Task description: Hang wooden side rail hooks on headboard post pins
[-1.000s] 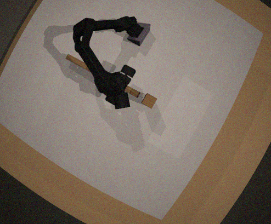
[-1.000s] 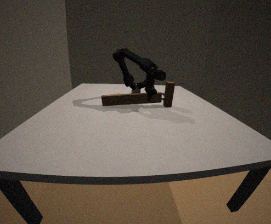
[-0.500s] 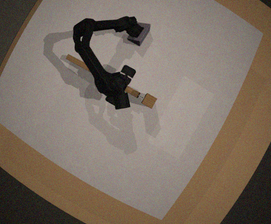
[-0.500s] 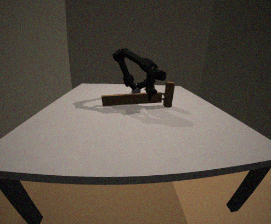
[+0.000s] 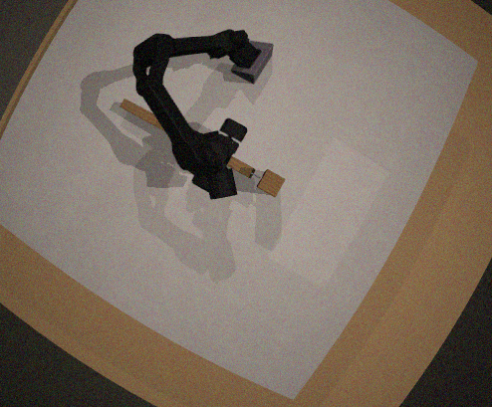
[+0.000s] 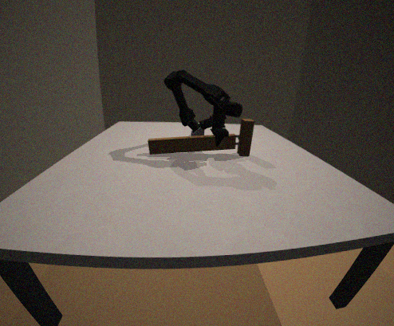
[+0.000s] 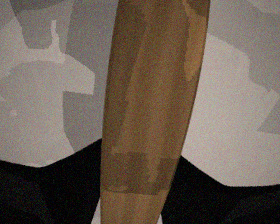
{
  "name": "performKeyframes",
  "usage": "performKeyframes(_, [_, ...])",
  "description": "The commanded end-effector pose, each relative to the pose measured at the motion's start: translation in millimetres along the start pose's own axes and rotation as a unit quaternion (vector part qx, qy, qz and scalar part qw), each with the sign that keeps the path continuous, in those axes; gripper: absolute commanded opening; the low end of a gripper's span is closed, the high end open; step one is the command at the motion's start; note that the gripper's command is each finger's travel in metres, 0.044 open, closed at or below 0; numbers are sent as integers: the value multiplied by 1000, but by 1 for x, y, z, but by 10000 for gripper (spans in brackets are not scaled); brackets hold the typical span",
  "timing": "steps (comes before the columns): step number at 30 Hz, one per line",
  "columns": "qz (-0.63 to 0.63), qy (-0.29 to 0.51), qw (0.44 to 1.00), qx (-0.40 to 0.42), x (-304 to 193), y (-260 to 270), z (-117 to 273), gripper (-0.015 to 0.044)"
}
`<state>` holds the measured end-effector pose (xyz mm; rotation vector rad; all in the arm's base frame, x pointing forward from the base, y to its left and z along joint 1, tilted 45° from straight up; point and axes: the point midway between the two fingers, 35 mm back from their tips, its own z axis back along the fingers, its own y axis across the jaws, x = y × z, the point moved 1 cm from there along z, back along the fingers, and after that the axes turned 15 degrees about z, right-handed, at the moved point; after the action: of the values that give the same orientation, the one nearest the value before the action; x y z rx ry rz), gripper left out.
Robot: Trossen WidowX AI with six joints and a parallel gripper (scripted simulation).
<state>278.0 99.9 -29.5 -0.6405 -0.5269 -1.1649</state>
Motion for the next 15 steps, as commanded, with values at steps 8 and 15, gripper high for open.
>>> performKeyframes(8, [0, 0, 1000, 6, -3, 2, 3, 0])
performKeyframes(15, [0, 0, 1000, 6, -3, 3, 3, 0])
